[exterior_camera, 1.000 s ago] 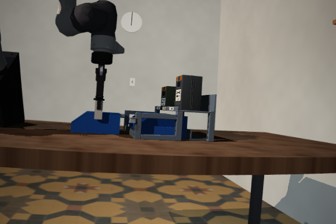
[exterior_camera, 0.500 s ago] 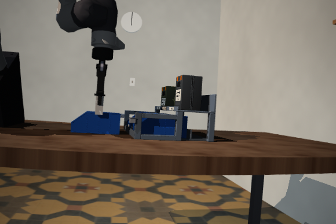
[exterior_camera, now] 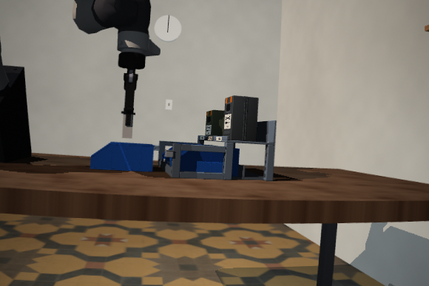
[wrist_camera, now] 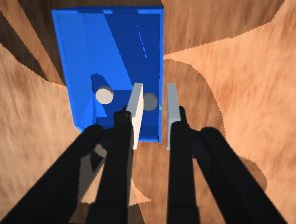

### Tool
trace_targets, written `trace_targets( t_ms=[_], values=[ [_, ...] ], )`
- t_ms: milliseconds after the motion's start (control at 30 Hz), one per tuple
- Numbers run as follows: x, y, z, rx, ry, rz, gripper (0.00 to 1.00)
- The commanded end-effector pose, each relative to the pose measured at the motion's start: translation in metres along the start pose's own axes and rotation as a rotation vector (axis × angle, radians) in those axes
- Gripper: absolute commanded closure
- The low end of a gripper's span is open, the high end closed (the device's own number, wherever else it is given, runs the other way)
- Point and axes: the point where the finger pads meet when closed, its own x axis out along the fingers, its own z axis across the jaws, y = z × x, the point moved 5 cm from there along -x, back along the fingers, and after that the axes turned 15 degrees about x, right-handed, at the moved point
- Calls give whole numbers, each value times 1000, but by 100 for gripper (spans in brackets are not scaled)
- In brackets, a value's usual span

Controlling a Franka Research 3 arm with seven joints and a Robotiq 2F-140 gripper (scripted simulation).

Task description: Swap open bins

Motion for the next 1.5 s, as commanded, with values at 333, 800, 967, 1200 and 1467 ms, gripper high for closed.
trace_targets(
  t_ms=[333,800,967,1200,1467],
  values=[
    [-20,-3,4,2,-12,-10,85],
    [-38,-3,3,2,-12,-10,85],
    [-44,-3,3,2,-12,-10,85],
    [-50,-3,3,2,-12,-10,85],
    [-54,-2,3,2,-12,-10,85]
  ],
)
